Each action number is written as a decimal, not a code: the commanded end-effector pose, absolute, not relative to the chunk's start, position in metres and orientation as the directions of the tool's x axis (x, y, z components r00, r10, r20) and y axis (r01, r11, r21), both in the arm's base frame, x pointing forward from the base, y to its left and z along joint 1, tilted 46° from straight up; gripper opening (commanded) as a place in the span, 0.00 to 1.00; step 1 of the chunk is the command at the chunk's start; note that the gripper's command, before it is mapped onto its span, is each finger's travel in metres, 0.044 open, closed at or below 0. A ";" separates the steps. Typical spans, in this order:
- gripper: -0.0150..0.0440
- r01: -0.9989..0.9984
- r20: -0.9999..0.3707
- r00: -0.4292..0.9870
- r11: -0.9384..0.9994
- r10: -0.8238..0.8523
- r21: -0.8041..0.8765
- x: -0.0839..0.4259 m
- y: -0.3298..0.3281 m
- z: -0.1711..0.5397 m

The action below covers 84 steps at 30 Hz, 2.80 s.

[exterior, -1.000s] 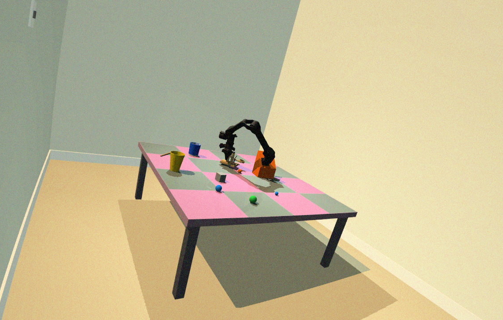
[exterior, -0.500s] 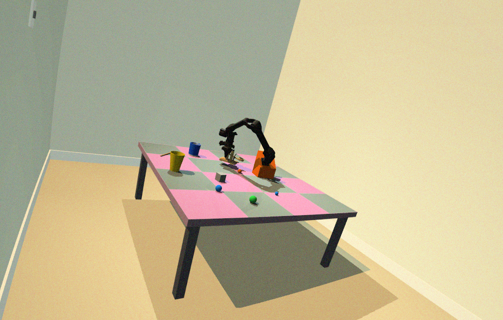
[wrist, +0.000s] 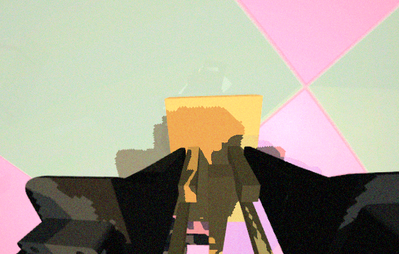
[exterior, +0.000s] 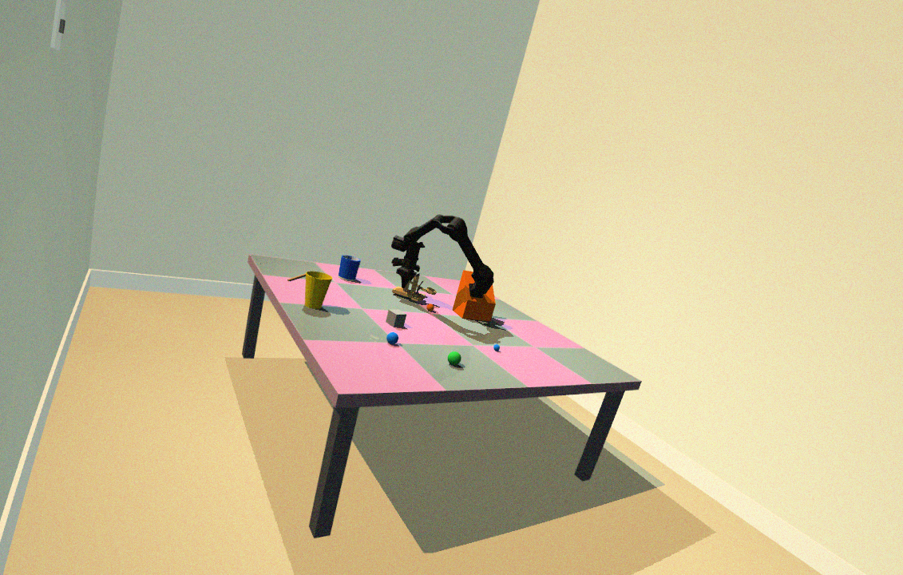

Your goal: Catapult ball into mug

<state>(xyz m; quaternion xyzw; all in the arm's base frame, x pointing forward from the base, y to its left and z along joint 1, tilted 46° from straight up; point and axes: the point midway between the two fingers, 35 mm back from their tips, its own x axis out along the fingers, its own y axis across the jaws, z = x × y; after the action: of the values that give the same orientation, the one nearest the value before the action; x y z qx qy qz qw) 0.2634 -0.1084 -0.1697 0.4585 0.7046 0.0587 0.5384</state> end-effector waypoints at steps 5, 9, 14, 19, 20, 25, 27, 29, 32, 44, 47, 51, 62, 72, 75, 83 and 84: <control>0.25 0.583 -0.704 0.000 0.572 0.710 0.577 0.263 -0.104 -0.174; 0.25 0.583 -0.704 0.000 0.572 0.710 0.577 0.263 -0.104 -0.174; 0.43 0.583 -0.704 0.000 0.572 0.710 0.577 0.263 -0.104 -0.174; 0.65 0.583 -0.704 0.000 0.572 0.710 0.577 0.263 -0.104 -0.174; 0.70 0.583 -0.704 0.000 0.572 0.710 0.577 0.263 -0.104 -0.174; 0.92 0.584 -0.705 0.000 0.573 0.709 0.576 0.264 -0.112 -0.168; 1.00 0.585 -0.707 0.000 0.574 0.707 0.574 0.266 -0.134 -0.148; 1.00 0.585 -0.708 -0.002 0.574 0.707 0.572 0.264 -0.159 -0.123; 1.00 0.586 -0.707 -0.003 0.574 0.707 0.572 0.261 -0.175 -0.104; 1.00 0.586 -0.720 0.020 0.575 0.694 0.571 0.260 -0.210 -0.070; 0.87 0.556 -0.701 -0.001 0.583 0.714 0.593 0.260 -0.187 -0.086; 0.76 0.437 -0.703 0.000 0.632 0.712 0.640 0.260 -0.177 -0.081; 0.76 0.076 -0.707 0.002 0.705 0.707 0.706 0.260 -0.145 -0.070; 0.76 -0.264 -0.709 0.004 0.684 0.705 0.680 0.255 -0.116 -0.060; 0.76 -0.362 -0.709 0.004 0.662 0.705 0.656 0.253 -0.107 -0.057; 0.76 -0.602 -0.709 0.006 0.569 0.705 0.561 0.246 -0.083 -0.050; 0.76 -0.629 -0.709 0.006 0.554 0.705 0.546 0.245 -0.081 -0.050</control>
<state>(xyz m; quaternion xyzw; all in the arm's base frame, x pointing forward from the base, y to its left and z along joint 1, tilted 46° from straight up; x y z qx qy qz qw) 0.2461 -0.0865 -0.0523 0.0639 0.5448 0.4513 0.7039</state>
